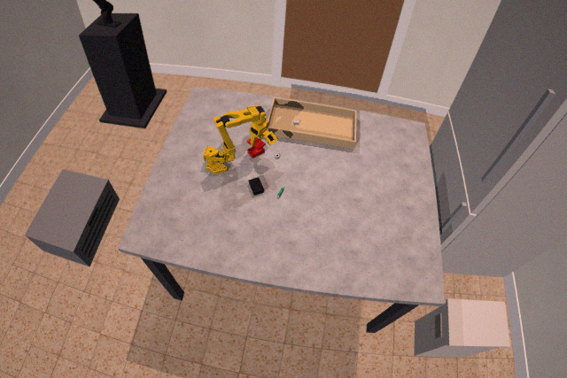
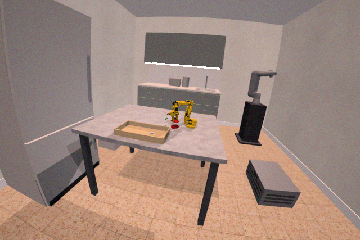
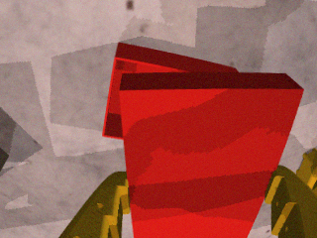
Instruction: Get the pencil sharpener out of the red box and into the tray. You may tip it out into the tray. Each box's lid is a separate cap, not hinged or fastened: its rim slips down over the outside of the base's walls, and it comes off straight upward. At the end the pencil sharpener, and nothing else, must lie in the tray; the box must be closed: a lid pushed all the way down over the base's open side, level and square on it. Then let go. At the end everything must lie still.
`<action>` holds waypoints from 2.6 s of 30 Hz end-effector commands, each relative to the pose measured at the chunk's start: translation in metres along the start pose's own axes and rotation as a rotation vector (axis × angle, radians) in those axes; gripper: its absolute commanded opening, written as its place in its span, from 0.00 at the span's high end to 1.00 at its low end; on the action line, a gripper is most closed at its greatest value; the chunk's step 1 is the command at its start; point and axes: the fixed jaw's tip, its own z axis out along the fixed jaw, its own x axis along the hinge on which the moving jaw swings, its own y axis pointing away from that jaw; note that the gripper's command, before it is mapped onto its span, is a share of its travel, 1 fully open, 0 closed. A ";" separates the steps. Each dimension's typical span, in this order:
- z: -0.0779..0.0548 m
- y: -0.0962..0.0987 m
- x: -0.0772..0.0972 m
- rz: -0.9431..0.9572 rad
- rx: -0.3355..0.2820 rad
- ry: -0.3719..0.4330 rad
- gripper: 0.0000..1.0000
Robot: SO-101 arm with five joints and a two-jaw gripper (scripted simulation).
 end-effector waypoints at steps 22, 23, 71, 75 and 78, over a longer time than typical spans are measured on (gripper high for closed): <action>-0.005 0.011 0.003 -0.031 -0.036 -0.014 0.76; -0.005 0.011 0.004 -0.032 -0.036 -0.014 0.76; -0.005 0.008 0.004 -0.065 -0.036 -0.015 0.76; -0.005 0.008 0.004 -0.065 -0.036 -0.015 0.76; -0.005 0.008 0.004 -0.065 -0.036 -0.015 0.76</action>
